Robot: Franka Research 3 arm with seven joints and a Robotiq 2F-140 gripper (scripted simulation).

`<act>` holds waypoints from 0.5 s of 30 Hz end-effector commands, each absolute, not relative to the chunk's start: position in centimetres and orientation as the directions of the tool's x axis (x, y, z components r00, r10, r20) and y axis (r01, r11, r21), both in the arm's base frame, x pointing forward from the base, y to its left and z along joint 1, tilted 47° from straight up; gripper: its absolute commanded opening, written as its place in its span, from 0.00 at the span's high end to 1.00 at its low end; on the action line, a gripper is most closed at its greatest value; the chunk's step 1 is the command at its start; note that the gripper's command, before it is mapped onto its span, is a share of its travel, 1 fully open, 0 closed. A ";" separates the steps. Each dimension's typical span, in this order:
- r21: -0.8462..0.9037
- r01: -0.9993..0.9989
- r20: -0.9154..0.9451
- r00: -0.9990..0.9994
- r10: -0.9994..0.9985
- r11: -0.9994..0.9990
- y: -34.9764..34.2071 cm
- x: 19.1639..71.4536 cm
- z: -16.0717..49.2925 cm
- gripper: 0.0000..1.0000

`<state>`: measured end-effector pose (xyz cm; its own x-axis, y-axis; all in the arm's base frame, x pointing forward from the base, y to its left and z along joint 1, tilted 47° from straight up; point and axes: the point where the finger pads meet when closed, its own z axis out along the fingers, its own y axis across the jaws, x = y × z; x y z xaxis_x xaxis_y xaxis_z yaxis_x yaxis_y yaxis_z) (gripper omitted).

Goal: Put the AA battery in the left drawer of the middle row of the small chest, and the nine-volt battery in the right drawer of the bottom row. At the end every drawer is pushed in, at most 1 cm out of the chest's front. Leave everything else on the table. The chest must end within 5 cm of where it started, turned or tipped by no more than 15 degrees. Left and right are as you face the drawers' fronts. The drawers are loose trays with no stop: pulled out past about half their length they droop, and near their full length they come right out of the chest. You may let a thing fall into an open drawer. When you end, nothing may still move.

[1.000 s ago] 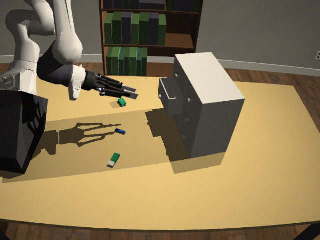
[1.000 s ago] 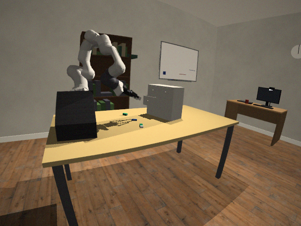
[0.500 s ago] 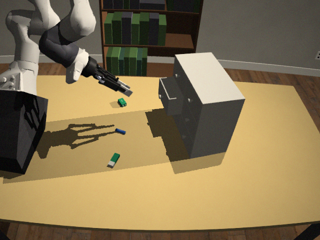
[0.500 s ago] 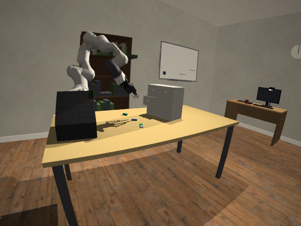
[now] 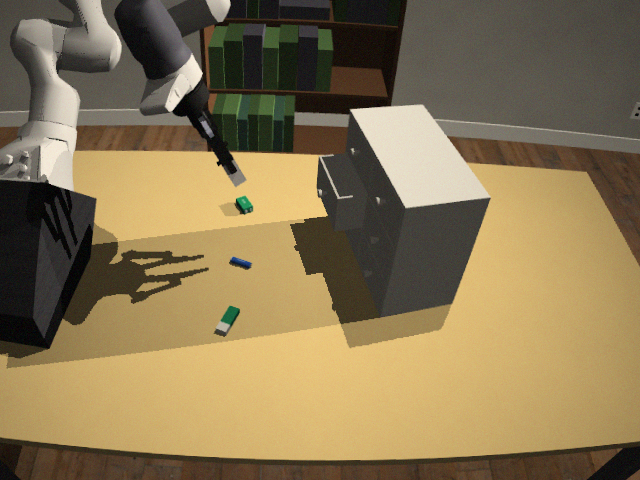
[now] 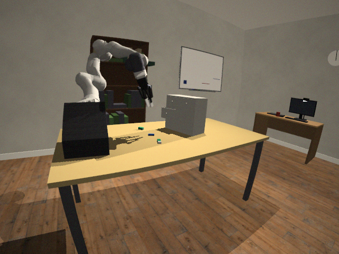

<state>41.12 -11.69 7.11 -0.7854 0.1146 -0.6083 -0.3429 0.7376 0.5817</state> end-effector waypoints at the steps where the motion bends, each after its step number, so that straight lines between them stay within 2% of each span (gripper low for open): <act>1: 0.696 -0.183 -0.405 -0.899 0.168 0.694 -11.9 39.4 7.3 0.80; 15: 0.696 -0.183 -0.257 -0.966 0.003 0.694 -13.3 37.3 8.1 0.80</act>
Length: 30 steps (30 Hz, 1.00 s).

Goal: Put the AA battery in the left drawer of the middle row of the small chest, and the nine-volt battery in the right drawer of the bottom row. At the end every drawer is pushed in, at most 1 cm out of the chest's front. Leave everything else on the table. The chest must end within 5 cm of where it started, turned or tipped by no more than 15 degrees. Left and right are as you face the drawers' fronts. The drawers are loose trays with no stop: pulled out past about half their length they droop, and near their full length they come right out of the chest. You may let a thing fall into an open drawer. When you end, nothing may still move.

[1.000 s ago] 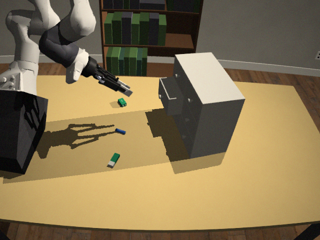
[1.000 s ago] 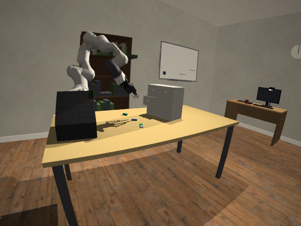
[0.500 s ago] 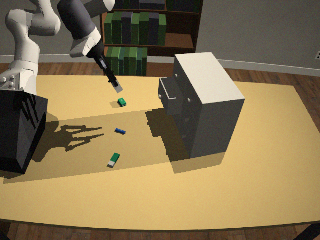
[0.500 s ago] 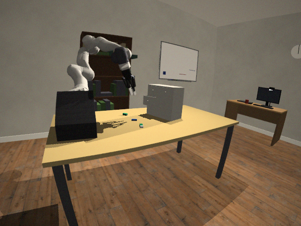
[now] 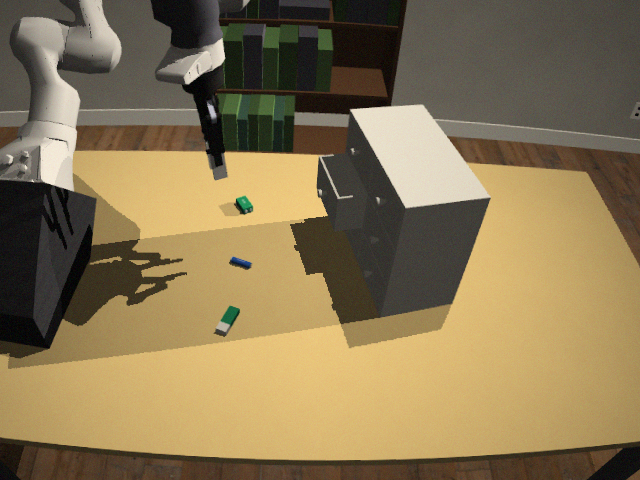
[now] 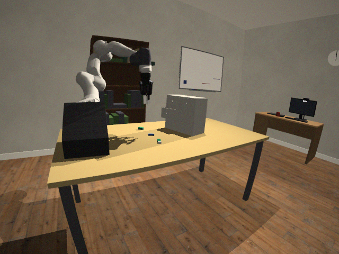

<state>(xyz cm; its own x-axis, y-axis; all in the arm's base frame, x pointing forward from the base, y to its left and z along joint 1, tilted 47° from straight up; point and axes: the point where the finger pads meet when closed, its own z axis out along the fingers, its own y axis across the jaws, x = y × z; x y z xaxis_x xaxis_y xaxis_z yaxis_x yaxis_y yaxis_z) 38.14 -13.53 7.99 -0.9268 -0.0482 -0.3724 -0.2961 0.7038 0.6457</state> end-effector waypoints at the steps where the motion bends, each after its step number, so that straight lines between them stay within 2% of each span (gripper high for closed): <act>1: 0.696 -0.183 -0.251 -0.968 -0.004 0.694 -13.3 37.2 8.2 0.80; 30: 0.696 -0.183 -0.233 -0.972 -0.023 0.694 -13.5 36.9 8.3 0.80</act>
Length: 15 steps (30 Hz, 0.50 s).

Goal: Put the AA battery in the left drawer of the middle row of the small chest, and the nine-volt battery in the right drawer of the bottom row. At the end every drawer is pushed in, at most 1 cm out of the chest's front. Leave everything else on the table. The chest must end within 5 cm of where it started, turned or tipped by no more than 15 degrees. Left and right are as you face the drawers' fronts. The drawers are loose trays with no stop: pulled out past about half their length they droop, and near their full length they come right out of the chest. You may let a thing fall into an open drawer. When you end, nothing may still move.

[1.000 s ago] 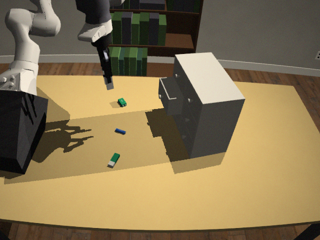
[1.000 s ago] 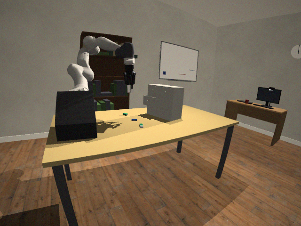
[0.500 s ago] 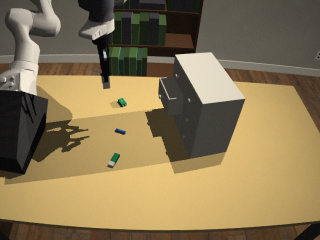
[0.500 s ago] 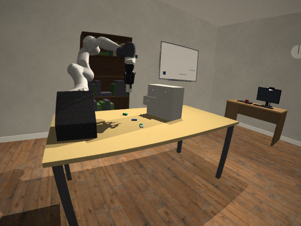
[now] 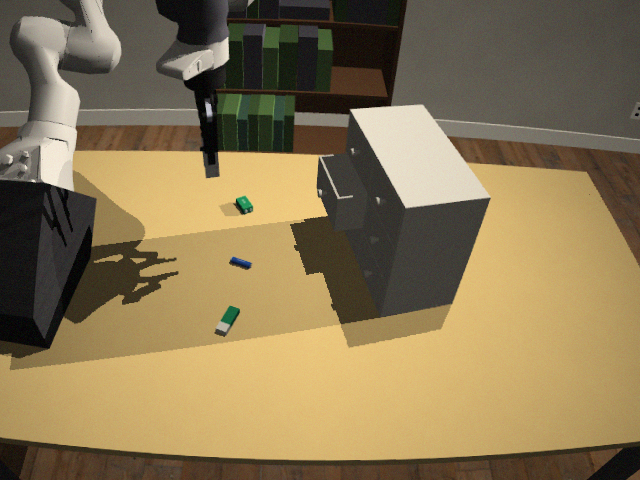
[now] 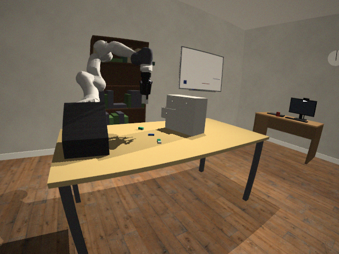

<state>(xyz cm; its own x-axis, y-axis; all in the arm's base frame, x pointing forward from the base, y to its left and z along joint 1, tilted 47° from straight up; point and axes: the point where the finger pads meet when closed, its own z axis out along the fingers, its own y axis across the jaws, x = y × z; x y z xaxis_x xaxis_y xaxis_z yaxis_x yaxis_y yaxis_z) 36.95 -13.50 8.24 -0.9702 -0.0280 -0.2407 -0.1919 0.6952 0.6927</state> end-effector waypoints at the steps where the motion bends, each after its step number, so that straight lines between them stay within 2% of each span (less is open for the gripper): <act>1: 0.696 -0.183 -0.233 -0.972 -0.023 0.694 -13.5 36.9 8.3 0.80; 15: 0.692 -0.193 -0.241 -0.970 -0.029 0.695 -13.5 37.0 8.2 0.80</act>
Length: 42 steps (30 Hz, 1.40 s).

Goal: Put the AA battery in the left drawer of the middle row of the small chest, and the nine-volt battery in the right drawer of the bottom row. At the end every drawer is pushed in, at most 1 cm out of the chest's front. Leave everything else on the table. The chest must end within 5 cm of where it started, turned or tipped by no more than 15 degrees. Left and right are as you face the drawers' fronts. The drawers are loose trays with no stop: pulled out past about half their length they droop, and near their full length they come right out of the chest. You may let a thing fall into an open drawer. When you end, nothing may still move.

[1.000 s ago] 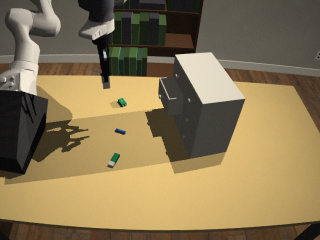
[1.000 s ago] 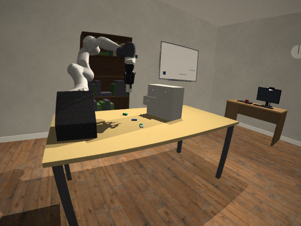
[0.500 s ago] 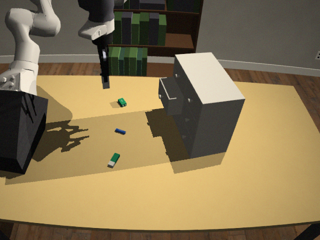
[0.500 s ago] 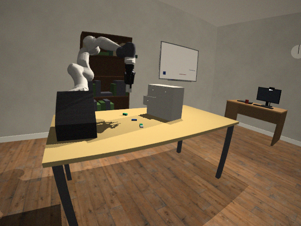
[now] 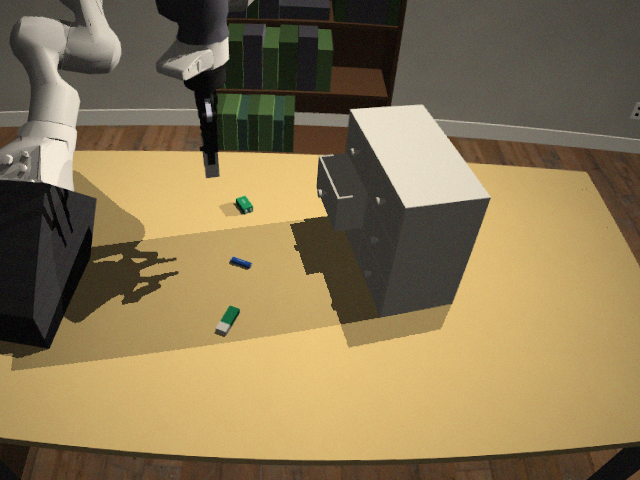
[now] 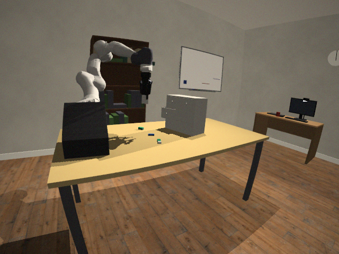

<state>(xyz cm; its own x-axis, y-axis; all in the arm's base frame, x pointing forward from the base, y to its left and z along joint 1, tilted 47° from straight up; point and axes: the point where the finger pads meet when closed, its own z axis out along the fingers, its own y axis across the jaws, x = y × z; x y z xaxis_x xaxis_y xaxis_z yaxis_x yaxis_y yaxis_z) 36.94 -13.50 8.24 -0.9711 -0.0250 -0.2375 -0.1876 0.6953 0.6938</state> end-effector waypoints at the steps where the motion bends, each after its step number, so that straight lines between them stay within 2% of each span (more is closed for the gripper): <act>1: 0.689 -0.204 -0.249 -0.968 -0.038 0.695 -13.5 37.0 8.1 0.80; 6: 0.612 -0.431 -0.396 -0.893 -0.215 0.664 -12.8 37.3 6.2 0.80; 12: 0.574 -0.510 -0.446 -0.851 -0.278 0.641 -12.6 37.5 5.5 0.80; 13: 0.525 -0.597 -0.501 -0.793 -0.347 0.606 -12.3 37.7 4.8 0.80; 17: 0.525 -0.597 -0.501 -0.793 -0.347 0.606 -12.3 37.7 4.8 0.80; 18: 0.462 -0.689 -0.557 -0.716 -0.421 0.558 -11.9 37.9 3.9 0.80; 22: 0.462 -0.689 -0.557 -0.716 -0.421 0.558 -11.9 37.9 3.9 0.80; 23: 0.392 -0.773 -0.608 -0.625 -0.490 0.499 -11.4 38.2 3.0 0.80; 27: 0.385 -0.780 -0.612 -0.616 -0.496 0.494 -11.4 38.2 3.0 0.80; 29: 0.294 -0.861 -0.659 -0.497 -0.565 0.414 -10.9 38.6 2.1 0.80; 34: 0.290 -0.864 -0.661 -0.492 -0.567 0.411 -10.9 38.6 2.1 0.80; 35: 0.199 -0.924 -0.694 -0.368 -0.619 0.327 -10.2 39.0 1.1 0.80; 38: 0.177 -0.935 -0.699 -0.340 -0.630 0.308 -10.2 39.0 1.1 0.80; 39: 0.119 -0.961 -0.714 -0.258 -0.651 0.250 -9.5 39.4 0.2 0.80; 42: 0.059 -0.978 -0.718 -0.180 -0.673 0.198 -9.5 39.4 0.2 0.80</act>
